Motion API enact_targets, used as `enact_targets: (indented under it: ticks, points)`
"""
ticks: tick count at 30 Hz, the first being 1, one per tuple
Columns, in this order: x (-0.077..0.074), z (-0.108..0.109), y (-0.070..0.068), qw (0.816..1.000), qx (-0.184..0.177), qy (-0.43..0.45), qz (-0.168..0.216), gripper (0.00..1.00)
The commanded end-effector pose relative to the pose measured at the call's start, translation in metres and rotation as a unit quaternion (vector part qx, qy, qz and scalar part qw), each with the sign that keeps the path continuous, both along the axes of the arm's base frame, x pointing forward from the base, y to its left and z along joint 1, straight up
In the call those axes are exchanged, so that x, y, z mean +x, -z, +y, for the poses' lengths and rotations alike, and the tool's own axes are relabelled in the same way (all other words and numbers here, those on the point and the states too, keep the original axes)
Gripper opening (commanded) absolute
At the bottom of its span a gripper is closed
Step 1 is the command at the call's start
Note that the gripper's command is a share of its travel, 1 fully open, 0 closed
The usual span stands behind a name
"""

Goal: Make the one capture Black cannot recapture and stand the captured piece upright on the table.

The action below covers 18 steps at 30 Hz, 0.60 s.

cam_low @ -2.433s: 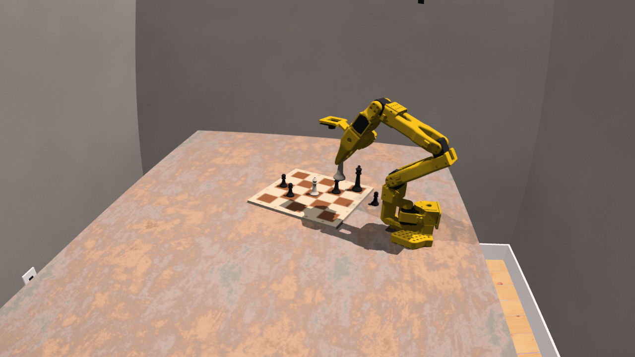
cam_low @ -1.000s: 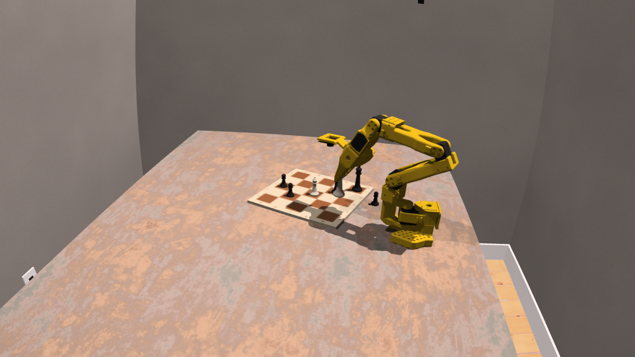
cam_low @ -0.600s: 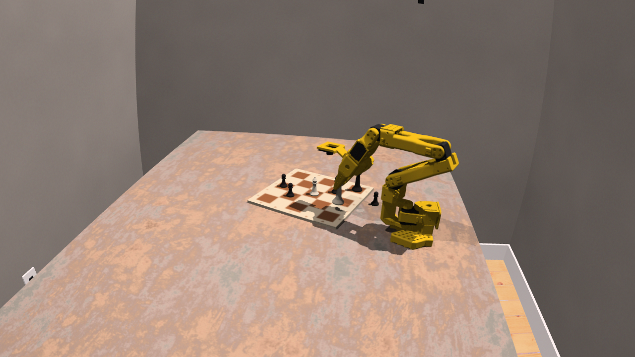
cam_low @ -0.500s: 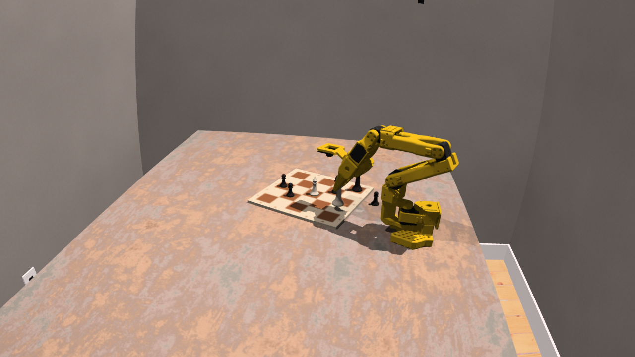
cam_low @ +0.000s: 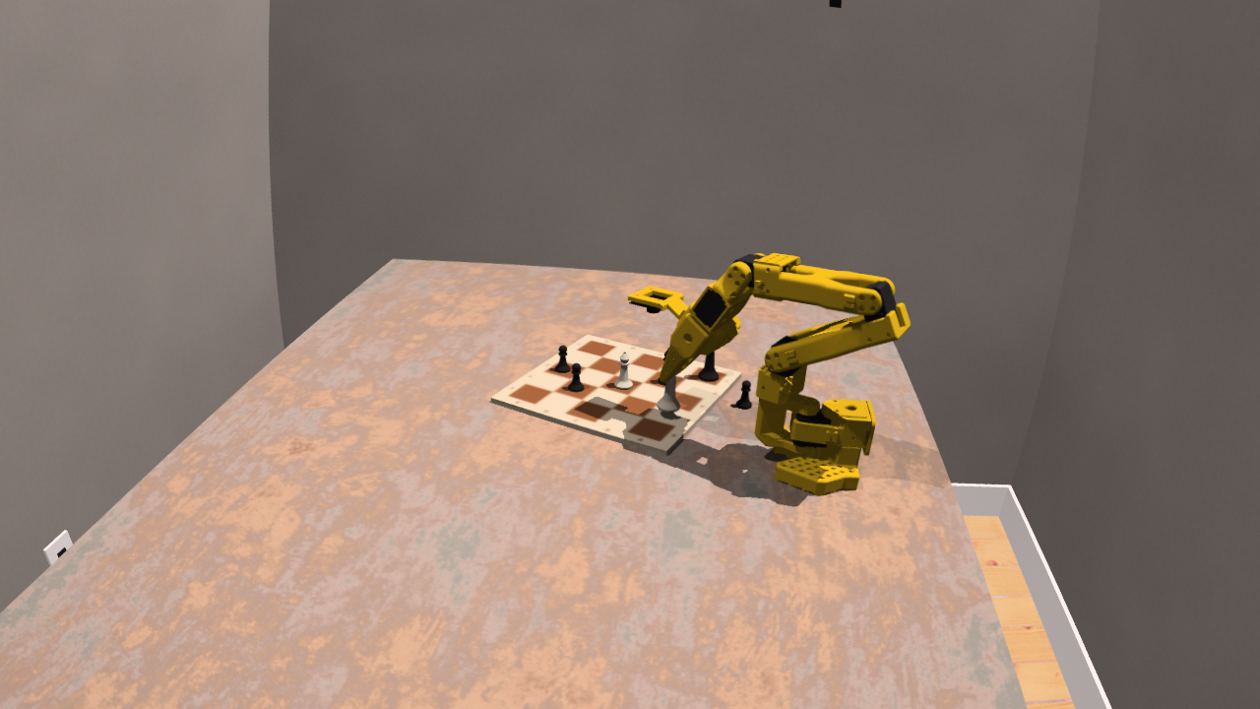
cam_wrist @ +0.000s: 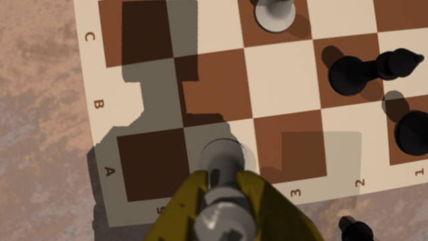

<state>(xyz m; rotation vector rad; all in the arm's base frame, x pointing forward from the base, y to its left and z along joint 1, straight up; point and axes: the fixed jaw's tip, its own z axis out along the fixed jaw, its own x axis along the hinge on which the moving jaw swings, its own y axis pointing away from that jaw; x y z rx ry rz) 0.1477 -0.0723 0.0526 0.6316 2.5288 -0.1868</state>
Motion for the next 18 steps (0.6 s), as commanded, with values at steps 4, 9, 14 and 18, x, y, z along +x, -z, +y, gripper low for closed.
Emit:
enact_targets:
  ticks: [4,9,14,18]
  points:
    - [-0.0001,0.0022,0.0040,1.000,0.001,-0.008,0.003,0.00]
    - [0.0000,0.0022,0.0070,1.000,0.001,-0.008,0.003,0.00]
    - [0.0000,0.0021,0.0089,1.000,0.001,-0.008,0.003,0.00]
    - [0.0000,0.0022,0.0107,1.000,0.001,-0.008,0.003,0.00]
